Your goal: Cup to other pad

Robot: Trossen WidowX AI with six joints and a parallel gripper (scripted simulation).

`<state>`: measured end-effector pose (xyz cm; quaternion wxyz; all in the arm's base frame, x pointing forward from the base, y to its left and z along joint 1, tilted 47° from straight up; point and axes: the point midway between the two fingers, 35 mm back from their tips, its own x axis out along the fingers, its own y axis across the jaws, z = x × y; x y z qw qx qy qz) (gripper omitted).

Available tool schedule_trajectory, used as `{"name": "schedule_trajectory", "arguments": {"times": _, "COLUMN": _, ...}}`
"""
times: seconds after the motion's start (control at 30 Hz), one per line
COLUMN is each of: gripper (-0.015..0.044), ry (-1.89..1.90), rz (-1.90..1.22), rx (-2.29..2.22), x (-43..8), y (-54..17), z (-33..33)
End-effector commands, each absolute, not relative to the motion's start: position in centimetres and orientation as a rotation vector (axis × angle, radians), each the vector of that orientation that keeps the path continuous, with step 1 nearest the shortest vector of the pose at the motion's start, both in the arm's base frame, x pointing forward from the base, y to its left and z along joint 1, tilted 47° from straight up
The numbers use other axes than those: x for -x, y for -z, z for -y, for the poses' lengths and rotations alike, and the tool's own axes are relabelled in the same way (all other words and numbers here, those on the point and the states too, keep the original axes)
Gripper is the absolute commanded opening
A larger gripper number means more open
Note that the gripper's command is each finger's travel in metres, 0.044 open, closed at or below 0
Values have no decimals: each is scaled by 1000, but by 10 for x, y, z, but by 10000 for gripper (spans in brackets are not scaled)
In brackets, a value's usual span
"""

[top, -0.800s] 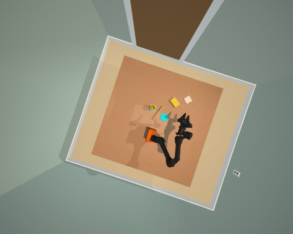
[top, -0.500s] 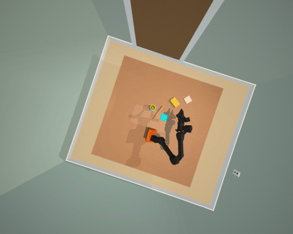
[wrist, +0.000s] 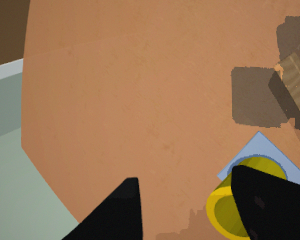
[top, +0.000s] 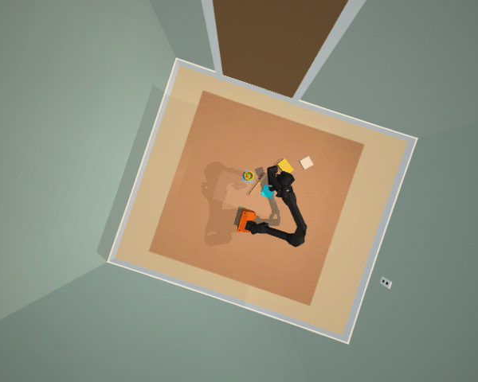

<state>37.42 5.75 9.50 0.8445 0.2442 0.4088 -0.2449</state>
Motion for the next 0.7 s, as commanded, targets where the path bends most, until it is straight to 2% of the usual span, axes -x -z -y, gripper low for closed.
{"name": "schedule_trajectory", "arguments": {"times": 0.0, "gripper": 167, "ry": 840, "rz": -990, "rx": -468, "x": -355, "y": -27, "z": -71}}
{"name": "schedule_trajectory", "arguments": {"times": 0.3, "gripper": 167, "ry": 1225, "rz": -914, "rx": -248, "x": -320, "y": 38, "z": -81}}
{"name": "schedule_trajectory", "arguments": {"times": 0.67, "gripper": 167, "ry": 1246, "rz": -898, "rx": -228, "x": -318, "y": 40, "z": -79}}
